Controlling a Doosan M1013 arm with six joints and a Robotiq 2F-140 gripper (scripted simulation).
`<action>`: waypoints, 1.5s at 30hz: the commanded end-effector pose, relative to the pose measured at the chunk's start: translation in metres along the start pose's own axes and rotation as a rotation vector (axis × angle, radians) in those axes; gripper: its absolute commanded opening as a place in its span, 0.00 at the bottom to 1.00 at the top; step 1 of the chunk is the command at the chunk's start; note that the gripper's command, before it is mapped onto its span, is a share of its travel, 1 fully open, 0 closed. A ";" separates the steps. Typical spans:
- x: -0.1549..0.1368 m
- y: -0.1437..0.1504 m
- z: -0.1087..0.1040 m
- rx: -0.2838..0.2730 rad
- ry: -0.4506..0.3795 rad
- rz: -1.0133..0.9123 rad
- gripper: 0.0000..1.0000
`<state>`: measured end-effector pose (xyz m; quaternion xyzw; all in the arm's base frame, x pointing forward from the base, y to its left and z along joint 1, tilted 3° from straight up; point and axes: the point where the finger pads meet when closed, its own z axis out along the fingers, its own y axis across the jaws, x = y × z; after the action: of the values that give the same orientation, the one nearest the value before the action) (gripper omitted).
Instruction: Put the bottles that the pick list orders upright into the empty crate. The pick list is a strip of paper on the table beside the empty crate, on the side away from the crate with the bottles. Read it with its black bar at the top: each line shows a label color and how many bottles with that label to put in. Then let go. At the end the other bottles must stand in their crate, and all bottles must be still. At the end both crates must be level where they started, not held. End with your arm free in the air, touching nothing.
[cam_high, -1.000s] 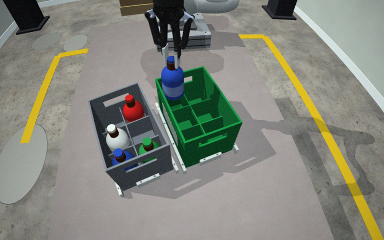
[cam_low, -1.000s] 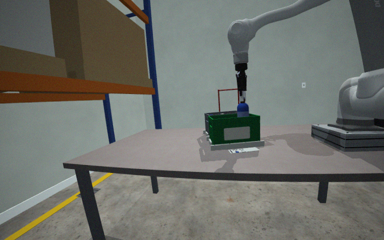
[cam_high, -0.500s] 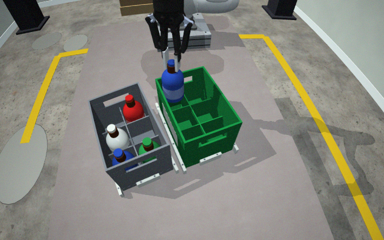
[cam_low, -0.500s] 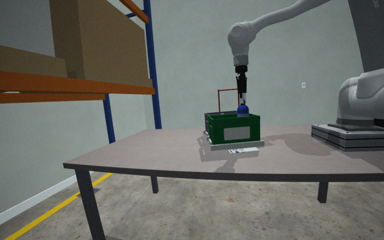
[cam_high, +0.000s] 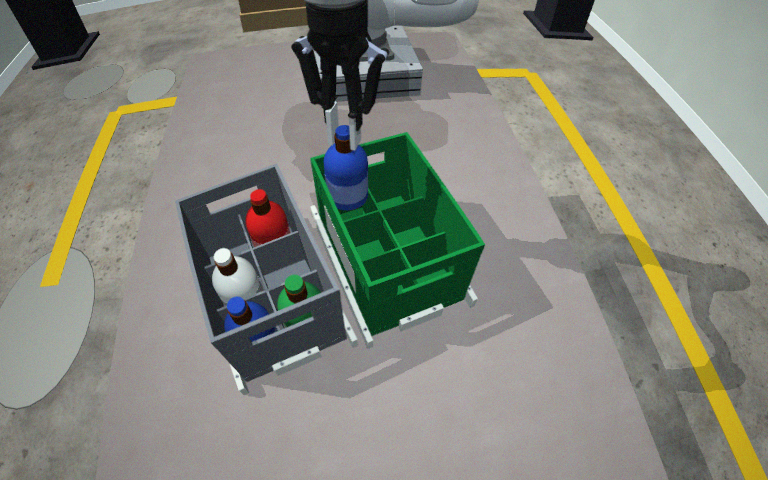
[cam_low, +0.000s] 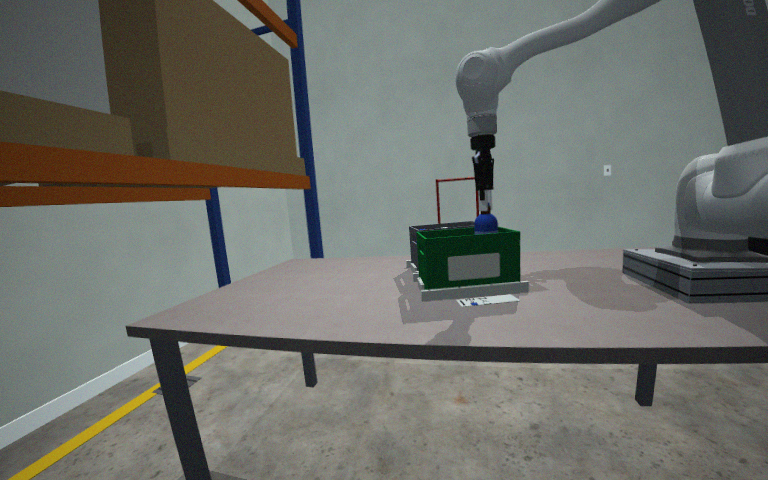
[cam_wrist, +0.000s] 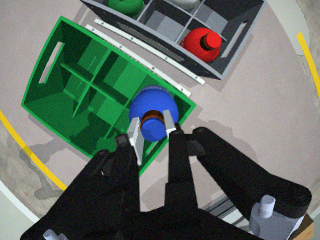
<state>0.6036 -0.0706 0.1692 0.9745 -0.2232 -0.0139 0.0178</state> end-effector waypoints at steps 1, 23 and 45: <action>0.000 0.000 0.004 0.000 0.000 0.000 0.00; 0.000 0.000 0.023 0.000 0.000 0.000 0.00; 0.000 0.000 0.042 0.000 0.000 0.000 0.00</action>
<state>0.6022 -0.0718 0.1300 0.9745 -0.2232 -0.0139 0.0178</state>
